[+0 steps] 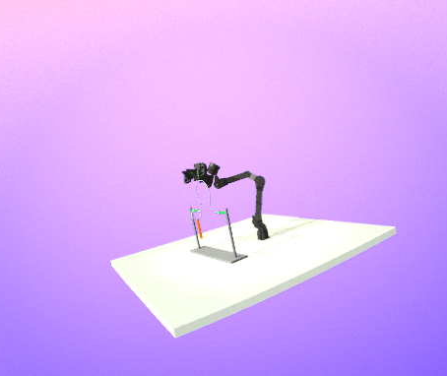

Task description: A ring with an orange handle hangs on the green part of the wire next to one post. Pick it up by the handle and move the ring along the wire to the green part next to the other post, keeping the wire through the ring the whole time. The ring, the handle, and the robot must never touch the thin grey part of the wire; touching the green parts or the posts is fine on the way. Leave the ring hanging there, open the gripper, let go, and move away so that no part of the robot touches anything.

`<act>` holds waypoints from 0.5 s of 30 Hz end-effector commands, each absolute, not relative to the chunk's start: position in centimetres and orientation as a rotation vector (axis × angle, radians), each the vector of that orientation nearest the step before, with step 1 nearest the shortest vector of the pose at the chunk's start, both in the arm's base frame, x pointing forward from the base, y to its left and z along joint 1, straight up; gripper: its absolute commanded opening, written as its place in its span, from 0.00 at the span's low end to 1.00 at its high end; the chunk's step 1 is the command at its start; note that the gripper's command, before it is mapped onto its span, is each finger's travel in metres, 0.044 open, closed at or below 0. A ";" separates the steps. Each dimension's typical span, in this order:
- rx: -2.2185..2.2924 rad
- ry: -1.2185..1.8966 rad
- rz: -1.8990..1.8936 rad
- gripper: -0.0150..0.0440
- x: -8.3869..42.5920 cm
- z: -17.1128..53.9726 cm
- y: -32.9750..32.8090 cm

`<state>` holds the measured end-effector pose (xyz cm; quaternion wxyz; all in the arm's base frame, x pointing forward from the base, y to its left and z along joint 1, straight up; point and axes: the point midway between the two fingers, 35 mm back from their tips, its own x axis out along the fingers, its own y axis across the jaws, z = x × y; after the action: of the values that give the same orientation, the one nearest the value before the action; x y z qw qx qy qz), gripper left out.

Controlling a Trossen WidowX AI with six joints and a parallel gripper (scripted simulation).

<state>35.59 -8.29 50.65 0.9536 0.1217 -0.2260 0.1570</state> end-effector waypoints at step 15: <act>-0.063 -0.296 0.038 0.53 35.1 37.9 -21.3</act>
<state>35.35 -18.73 41.56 0.9835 -0.0145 -0.1753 0.0415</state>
